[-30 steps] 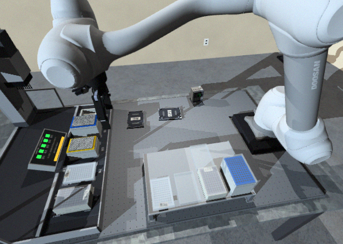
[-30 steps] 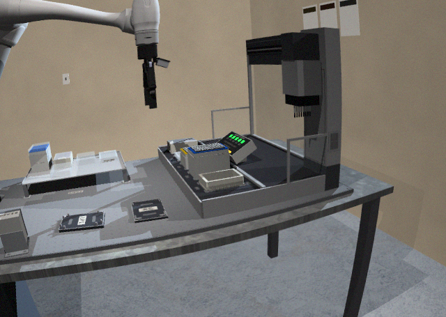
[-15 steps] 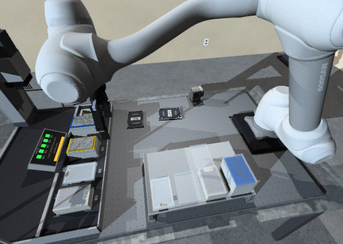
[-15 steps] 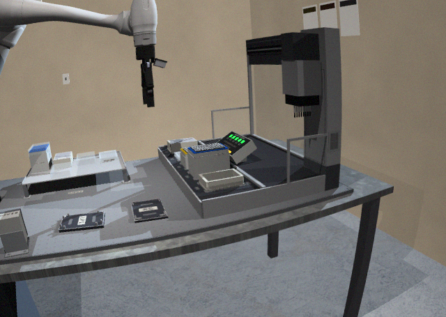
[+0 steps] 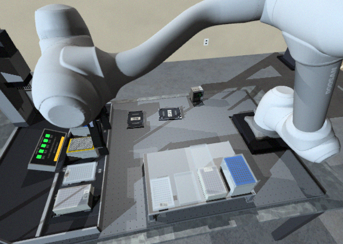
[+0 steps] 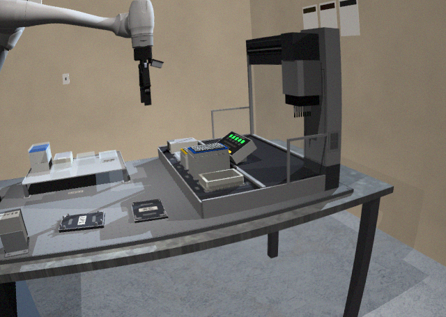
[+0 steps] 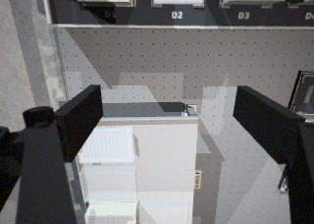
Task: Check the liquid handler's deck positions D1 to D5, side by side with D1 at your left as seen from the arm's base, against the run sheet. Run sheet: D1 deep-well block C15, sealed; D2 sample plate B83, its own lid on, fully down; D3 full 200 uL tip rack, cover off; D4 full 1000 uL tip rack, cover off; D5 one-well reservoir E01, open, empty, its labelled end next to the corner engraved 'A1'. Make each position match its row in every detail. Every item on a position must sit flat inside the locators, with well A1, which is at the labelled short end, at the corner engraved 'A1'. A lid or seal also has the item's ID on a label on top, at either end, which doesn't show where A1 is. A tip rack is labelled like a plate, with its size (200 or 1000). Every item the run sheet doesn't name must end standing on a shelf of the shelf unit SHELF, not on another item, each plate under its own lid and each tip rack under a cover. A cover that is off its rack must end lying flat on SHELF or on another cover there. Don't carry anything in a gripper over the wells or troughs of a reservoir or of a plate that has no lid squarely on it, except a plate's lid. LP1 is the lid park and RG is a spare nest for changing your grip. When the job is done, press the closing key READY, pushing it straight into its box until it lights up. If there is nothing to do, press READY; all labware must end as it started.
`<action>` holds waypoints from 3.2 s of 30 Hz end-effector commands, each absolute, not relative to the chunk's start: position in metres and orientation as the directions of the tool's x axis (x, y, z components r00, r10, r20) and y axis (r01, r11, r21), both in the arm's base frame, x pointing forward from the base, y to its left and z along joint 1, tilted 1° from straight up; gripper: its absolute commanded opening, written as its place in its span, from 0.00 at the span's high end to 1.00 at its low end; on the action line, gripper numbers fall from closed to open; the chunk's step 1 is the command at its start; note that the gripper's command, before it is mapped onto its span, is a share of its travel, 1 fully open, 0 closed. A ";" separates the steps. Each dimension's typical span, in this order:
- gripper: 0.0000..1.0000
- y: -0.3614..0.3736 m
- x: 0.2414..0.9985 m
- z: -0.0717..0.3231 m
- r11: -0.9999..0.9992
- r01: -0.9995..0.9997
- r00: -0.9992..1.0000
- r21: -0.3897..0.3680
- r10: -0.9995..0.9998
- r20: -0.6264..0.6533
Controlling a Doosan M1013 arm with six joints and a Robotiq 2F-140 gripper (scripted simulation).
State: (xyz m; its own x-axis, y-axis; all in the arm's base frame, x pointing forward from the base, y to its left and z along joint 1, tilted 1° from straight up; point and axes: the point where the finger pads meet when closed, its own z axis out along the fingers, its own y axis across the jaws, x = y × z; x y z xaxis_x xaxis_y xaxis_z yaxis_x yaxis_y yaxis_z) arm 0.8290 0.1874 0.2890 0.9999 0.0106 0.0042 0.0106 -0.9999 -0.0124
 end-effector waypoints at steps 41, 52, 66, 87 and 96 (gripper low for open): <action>0.21 0.283 0.887 0.292 -1.000 0.007 1.000 -0.013 0.007 0.006; 0.21 0.284 0.932 0.292 -1.000 0.007 1.000 -0.013 0.007 0.006; 0.21 0.286 0.991 0.293 -1.000 0.007 1.000 -0.013 0.007 0.006; 0.21 0.286 0.991 0.279 -1.000 0.007 1.000 -0.013 0.007 0.006; 0.21 0.286 0.992 0.264 -1.000 0.007 1.000 -0.013 0.007 0.006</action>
